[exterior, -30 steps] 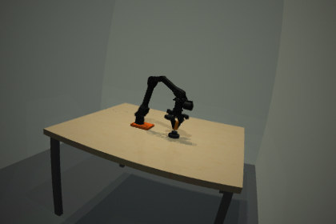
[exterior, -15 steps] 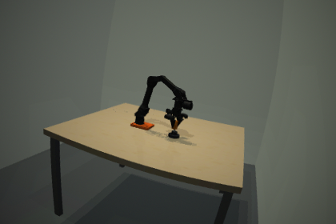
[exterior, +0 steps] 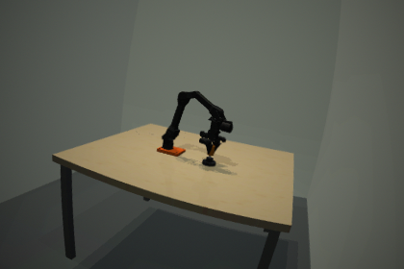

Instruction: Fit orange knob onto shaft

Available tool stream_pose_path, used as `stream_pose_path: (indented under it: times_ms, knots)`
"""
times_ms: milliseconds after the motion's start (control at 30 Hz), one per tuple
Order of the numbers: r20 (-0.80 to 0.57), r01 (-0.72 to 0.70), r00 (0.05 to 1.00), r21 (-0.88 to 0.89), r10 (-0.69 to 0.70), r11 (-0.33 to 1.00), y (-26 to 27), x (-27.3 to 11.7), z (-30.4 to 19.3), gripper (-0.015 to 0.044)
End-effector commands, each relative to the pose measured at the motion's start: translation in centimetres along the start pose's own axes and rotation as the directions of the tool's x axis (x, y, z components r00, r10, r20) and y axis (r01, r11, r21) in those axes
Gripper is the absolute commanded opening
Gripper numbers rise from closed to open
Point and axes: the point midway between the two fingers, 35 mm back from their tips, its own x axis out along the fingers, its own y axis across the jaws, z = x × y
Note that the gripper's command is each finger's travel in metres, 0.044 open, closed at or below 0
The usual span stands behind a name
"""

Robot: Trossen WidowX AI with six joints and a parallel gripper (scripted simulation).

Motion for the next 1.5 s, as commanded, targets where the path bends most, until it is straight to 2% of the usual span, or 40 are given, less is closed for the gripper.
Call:
stream_pose_path:
  times_ms: [0, 700, 833, 933, 1167, 1333, 1467]
  knots:
    - [-0.007, 0.0, 1.0, -0.008, 0.0, 1.0, -0.08, -0.18, -0.32, 0.0]
    - [-0.007, 0.0, 1.0, 0.001, 0.0, 1.0, 0.02, -0.28, 0.0, 0.0]
    - [-0.007, 0.0, 1.0, 0.121, 0.0, 0.993, 0.05, -0.28, 0.09, 0.0]
    - [-0.007, 0.002, 1.0, 0.301, 0.0, 0.954, 0.1, -0.22, 0.2, 0.0]
    - [-0.007, 0.005, 1.0, 0.714, 0.0, 0.7, 0.17, -0.06, 0.27, 0.0]
    - [-0.007, 0.006, 1.0, 0.91, 0.0, 0.414, 0.19, -0.01, 0.2, 0.0]
    - [-0.007, 0.007, 1.0, 0.989, 0.0, 0.147, 0.18, 0.01, 0.08, 0.0]
